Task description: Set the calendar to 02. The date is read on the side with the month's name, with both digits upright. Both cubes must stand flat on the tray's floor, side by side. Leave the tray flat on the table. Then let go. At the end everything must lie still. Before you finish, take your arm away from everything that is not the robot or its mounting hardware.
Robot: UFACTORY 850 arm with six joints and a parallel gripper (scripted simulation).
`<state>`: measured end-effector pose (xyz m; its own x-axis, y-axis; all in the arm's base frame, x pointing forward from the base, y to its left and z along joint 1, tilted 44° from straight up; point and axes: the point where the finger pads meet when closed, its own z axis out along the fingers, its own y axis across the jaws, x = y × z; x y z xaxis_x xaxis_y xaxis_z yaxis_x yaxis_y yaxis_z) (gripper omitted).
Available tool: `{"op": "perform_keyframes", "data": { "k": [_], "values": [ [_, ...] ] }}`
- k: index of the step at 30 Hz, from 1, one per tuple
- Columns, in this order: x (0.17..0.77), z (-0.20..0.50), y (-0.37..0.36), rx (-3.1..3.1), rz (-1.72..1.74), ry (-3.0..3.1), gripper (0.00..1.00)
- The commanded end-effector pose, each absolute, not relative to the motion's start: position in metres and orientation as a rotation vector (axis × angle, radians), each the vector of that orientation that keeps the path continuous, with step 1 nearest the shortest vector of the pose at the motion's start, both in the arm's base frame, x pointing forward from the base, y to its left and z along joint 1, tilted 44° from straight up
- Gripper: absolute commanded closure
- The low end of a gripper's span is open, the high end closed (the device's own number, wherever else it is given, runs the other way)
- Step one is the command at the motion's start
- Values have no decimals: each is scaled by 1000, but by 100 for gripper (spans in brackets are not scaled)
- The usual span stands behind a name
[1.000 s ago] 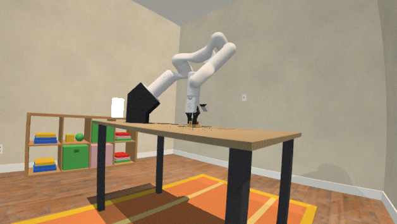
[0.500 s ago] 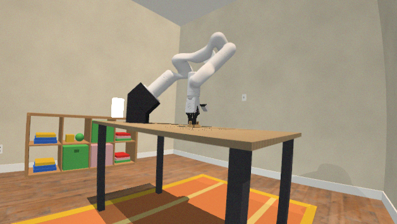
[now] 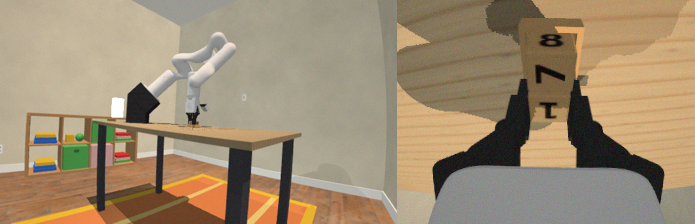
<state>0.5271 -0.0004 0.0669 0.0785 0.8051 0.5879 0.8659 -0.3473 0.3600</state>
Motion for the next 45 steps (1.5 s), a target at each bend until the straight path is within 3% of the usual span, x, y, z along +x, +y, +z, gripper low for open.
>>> {"op": "perform_keyframes", "data": {
  "k": [1, 16, 33, 45],
  "values": [
    [527, 67, -1, -2245, -1130, -1745, 73],
    [526, 69, -2, -2245, -1130, -1745, 73],
    [482, 133, -45, -2245, -1130, -1745, 73],
    [478, 140, -49, -2245, -1130, -1745, 73]
  ]
}}
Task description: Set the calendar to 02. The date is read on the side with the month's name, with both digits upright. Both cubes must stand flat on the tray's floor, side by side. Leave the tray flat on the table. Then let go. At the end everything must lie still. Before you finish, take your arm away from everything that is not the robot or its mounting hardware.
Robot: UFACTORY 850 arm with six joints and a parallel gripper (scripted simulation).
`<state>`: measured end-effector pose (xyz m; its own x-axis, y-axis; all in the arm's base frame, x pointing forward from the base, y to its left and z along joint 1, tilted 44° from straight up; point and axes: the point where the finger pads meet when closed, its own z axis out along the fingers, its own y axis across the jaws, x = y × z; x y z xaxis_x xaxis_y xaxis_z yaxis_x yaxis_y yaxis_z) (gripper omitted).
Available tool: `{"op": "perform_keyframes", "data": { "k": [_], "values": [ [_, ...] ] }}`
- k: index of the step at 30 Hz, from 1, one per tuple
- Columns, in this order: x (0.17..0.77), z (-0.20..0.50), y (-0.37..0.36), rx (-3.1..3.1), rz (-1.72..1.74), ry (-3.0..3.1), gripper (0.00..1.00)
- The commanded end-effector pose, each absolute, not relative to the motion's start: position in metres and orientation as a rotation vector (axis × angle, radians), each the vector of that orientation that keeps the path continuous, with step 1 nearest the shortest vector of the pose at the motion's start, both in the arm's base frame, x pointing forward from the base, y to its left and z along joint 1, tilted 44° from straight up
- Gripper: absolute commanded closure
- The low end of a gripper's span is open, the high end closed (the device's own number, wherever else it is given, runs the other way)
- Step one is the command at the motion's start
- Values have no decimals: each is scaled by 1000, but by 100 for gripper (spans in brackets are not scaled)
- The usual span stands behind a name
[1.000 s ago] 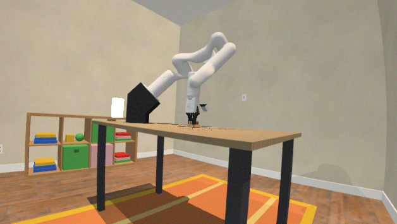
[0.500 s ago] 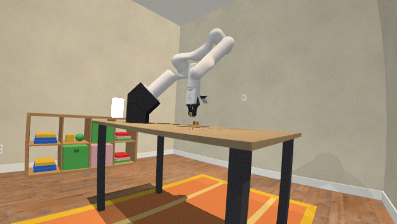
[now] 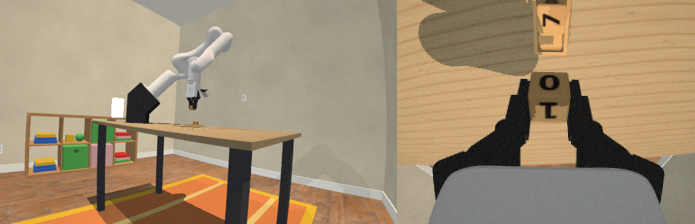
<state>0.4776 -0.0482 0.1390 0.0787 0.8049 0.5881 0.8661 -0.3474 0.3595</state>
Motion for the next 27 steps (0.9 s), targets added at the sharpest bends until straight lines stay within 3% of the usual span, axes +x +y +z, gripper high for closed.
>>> {"op": "perform_keyframes", "data": {
  "k": [1, 15, 27],
  "values": [
    [478, 140, -49, -2245, -1130, -1745, 73],
    [478, 140, -49, -2301, -1111, -1619, 73],
    [478, 139, -49, -2476, -1006, -1060, 73]
  ]
}}
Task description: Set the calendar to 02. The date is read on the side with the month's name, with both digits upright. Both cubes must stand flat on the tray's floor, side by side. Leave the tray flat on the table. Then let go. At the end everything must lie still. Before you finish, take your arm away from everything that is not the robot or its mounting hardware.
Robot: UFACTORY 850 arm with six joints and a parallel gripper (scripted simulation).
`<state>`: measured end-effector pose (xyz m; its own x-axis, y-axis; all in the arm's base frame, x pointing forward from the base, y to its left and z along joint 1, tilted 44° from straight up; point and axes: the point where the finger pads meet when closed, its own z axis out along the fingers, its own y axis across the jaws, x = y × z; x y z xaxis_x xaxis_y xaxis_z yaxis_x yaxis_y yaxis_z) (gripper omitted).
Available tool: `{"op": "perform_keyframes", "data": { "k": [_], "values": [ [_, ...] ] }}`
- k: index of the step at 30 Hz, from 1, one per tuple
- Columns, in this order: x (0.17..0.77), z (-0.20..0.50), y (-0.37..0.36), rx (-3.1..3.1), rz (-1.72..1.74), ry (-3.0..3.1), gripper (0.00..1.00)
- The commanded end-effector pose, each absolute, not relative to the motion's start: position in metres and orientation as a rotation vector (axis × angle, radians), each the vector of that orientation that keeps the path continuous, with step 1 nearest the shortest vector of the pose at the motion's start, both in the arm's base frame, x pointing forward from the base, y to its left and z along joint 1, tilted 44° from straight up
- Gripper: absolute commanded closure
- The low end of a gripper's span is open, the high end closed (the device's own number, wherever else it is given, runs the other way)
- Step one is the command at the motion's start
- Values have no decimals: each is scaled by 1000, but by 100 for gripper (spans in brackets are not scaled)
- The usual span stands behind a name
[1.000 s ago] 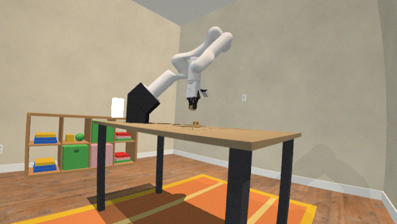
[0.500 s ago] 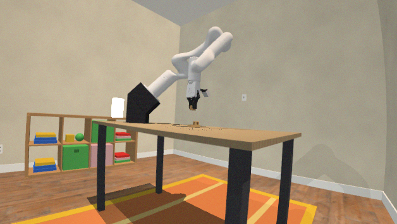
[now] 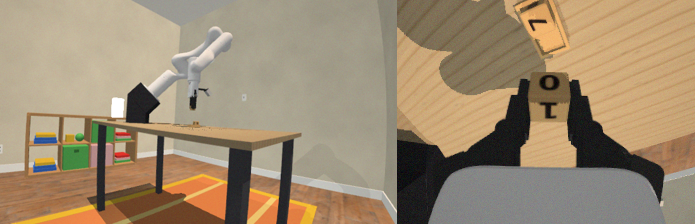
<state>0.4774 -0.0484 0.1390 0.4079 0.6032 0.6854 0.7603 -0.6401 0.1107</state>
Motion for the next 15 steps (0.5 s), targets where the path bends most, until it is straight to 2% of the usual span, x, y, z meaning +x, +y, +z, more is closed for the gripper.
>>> {"op": "perform_keyframes", "data": {
  "k": [1, 15],
  "values": [
    [478, 139, -49, -2492, -988, -978, 73],
    [478, 139, -49, -2544, -830, -357, 73]
  ]
}}
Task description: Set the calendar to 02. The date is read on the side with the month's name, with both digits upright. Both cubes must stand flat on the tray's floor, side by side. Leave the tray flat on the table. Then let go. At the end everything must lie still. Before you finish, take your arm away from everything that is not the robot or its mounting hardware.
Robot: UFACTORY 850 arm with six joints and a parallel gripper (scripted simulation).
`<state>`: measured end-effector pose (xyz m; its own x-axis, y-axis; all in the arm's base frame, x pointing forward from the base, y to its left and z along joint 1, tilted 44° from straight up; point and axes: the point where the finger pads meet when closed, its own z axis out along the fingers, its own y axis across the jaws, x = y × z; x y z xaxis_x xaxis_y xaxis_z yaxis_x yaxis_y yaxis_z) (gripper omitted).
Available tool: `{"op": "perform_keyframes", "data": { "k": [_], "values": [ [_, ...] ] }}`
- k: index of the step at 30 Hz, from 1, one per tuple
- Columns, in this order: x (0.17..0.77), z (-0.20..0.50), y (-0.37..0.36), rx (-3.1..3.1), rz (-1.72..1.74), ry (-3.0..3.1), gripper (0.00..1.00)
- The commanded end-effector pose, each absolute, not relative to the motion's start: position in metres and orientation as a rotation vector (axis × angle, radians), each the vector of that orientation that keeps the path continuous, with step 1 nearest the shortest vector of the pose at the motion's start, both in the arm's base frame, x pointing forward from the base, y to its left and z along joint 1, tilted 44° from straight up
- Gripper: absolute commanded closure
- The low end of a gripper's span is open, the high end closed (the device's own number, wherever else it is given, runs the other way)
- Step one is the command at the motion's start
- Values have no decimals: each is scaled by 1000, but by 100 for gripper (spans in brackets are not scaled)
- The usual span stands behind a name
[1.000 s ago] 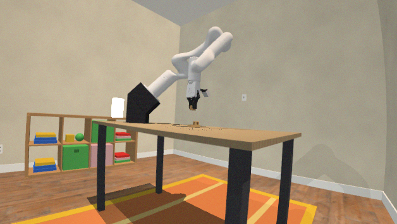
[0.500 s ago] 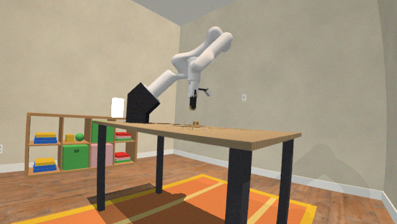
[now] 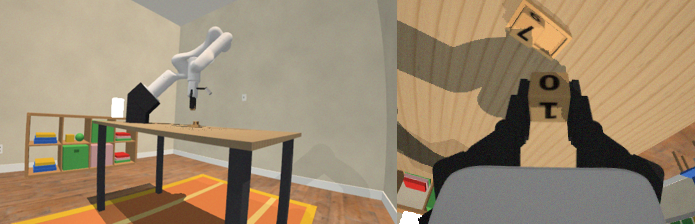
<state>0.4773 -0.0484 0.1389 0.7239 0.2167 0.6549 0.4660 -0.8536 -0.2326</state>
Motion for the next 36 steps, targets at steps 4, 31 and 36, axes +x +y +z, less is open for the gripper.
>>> {"op": "perform_keyframes", "data": {
  "k": [4, 31, 36],
  "values": [
    [478, 139, -49, -2538, -787, -210, 73],
    [477, 139, -49, -2253, -402, 880, 73],
    [477, 139, -49, -2140, -310, 1094, 73]
  ]
}}
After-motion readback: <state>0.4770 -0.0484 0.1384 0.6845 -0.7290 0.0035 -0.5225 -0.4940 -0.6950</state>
